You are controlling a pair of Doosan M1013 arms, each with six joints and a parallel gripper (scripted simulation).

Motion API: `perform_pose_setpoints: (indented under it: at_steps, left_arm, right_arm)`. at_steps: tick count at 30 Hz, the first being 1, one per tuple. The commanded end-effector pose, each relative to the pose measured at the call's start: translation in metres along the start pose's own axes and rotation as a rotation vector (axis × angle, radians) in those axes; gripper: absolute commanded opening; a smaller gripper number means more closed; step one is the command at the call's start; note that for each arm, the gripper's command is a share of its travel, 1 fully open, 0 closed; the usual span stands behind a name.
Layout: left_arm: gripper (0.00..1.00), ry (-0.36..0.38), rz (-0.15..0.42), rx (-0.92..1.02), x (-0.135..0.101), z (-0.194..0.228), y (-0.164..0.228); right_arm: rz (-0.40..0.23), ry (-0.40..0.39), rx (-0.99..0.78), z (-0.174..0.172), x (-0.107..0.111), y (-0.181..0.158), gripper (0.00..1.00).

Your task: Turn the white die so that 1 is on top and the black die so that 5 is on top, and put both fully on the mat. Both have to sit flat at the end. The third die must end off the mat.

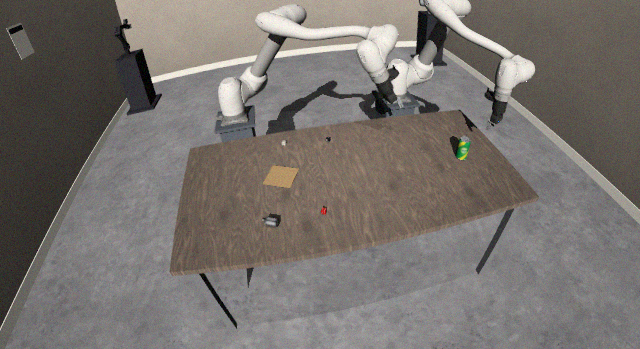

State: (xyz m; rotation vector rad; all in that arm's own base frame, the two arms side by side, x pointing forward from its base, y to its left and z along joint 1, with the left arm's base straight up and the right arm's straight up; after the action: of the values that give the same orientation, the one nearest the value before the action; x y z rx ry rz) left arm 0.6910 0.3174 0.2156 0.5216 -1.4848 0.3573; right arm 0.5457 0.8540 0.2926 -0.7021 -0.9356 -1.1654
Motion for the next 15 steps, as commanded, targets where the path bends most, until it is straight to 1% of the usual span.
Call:
perform_pose_setpoints:
  at_steps: [1,3,5,6,9,15]
  left_arm:
    - [1.0,0.069,-0.002,0.091,-0.013,0.019,0.065]
    - [1.0,0.111,0.0,0.145,-0.02,0.033,0.099]
    - [1.0,0.111,0.0,0.145,-0.02,0.033,0.099]
    - [1.0,0.133,0.002,0.173,-0.03,0.055,0.145]
    - [1.0,0.198,0.013,0.256,-0.038,0.076,0.178]
    - [1.0,0.33,0.051,0.424,-0.055,0.143,0.262]
  right_arm:
    - [-0.001,0.001,0.0,0.001,0.001,0.0,1.0]
    - [-0.001,0.001,0.0,0.001,0.001,0.0,1.0]
    - [-0.001,0.001,0.0,0.001,0.001,0.0,1.0]
    - [-0.001,0.001,0.0,0.001,0.001,0.0,1.0]
    - [-0.001,0.001,0.0,0.001,0.001,0.0,1.0]
    - [-0.001,0.001,0.0,0.001,0.001,0.0,1.0]
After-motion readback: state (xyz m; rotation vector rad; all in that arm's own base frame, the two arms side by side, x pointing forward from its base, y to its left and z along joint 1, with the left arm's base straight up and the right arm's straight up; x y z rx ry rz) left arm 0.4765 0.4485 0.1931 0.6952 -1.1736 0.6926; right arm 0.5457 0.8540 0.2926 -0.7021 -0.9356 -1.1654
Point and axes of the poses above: on each arm, the point where the finger pads meet when closed, its own x axis back along the fingers, its own y axis across the jaws, z = x × y, the point moved 4 cm from there along x, back along the fingers, and after that the axes turned 5 degrees about x, right-handed, at the moved point
